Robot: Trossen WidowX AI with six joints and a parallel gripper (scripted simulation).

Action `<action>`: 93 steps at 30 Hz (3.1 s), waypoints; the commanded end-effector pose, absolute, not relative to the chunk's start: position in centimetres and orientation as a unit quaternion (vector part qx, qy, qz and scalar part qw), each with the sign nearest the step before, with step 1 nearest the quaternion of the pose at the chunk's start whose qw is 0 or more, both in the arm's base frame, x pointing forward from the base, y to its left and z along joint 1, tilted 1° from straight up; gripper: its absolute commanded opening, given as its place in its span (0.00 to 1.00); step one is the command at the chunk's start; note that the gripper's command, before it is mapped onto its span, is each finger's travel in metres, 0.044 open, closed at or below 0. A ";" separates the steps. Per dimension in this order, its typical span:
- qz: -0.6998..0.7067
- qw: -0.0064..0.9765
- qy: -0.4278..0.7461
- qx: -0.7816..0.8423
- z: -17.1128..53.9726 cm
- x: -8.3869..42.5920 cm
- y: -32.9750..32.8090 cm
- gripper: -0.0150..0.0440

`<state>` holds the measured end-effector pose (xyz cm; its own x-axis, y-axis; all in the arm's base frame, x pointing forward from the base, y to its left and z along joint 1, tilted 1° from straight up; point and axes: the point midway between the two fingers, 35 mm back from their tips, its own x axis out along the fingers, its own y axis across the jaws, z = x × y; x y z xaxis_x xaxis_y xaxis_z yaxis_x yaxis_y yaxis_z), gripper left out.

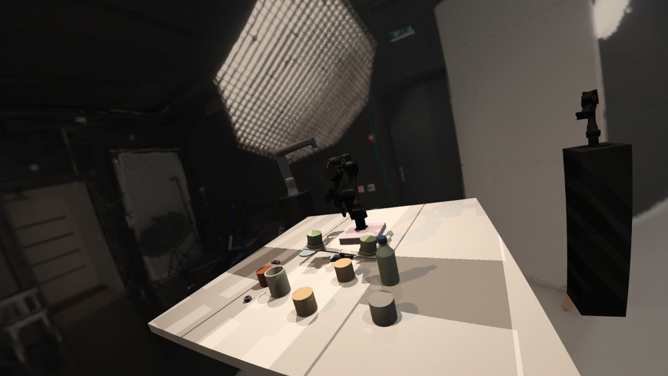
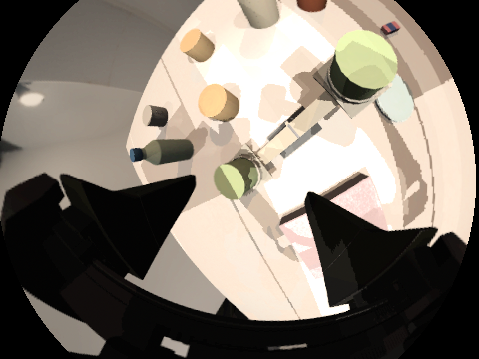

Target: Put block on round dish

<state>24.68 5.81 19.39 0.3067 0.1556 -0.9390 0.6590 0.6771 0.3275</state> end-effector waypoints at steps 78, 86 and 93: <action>-0.472 0.523 0.523 0.480 4.9 27.7 14.2 0.87; -0.472 0.523 0.523 0.480 4.9 27.7 14.2 0.78; -0.472 0.523 0.523 0.480 5.2 27.8 14.3 0.50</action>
